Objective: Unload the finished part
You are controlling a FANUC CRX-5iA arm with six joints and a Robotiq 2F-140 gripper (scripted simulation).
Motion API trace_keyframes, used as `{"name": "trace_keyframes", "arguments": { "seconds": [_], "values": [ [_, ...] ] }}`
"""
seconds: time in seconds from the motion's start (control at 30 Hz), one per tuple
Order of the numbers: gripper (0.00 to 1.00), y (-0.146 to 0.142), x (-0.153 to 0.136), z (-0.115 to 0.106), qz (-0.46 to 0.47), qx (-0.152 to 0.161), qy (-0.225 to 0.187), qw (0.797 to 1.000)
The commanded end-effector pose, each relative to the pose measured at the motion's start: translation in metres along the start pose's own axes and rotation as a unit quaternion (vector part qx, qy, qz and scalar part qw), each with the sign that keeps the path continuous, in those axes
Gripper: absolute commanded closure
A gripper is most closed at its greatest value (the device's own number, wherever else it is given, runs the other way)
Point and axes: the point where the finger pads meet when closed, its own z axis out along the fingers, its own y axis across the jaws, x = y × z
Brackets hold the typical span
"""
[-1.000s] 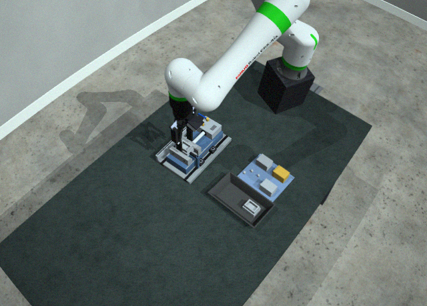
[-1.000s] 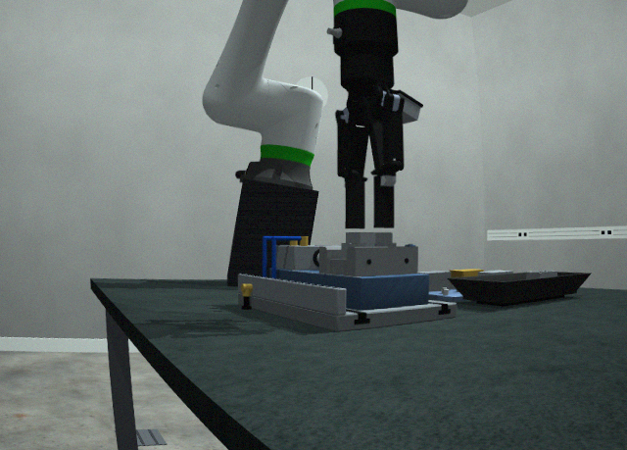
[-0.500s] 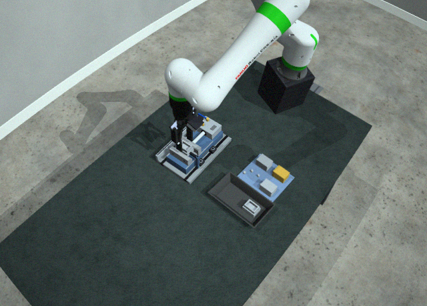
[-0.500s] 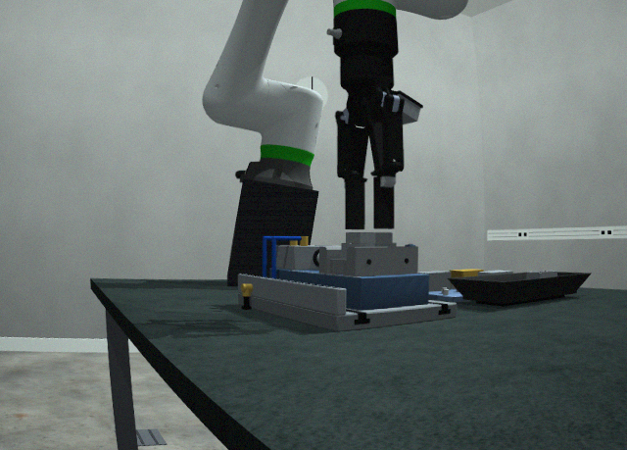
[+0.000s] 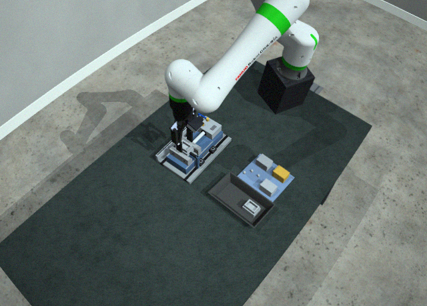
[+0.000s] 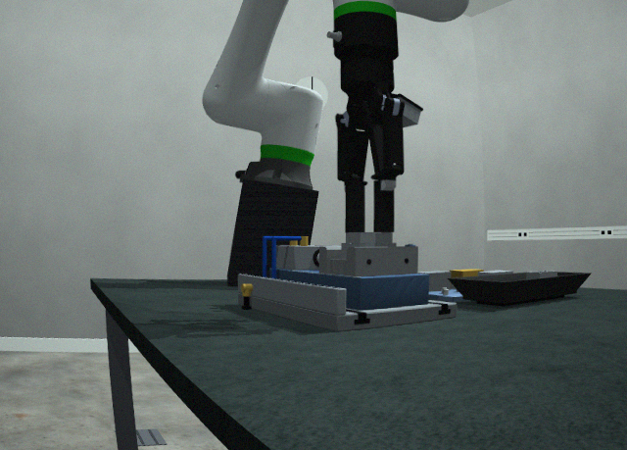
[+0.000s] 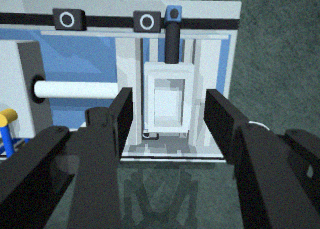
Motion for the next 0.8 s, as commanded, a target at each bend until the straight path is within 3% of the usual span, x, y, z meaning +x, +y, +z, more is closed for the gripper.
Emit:
{"name": "trace_keyframes", "arguments": {
  "seconds": [0.0, 0.77],
  "values": [
    [0.54, 0.0009, -0.0003, 0.0000, 0.000, -0.001, 0.000, 1.000],
    [0.54, 0.0009, -0.0003, 0.0064, 0.000, -0.001, 0.000, 1.000]
  ]
}}
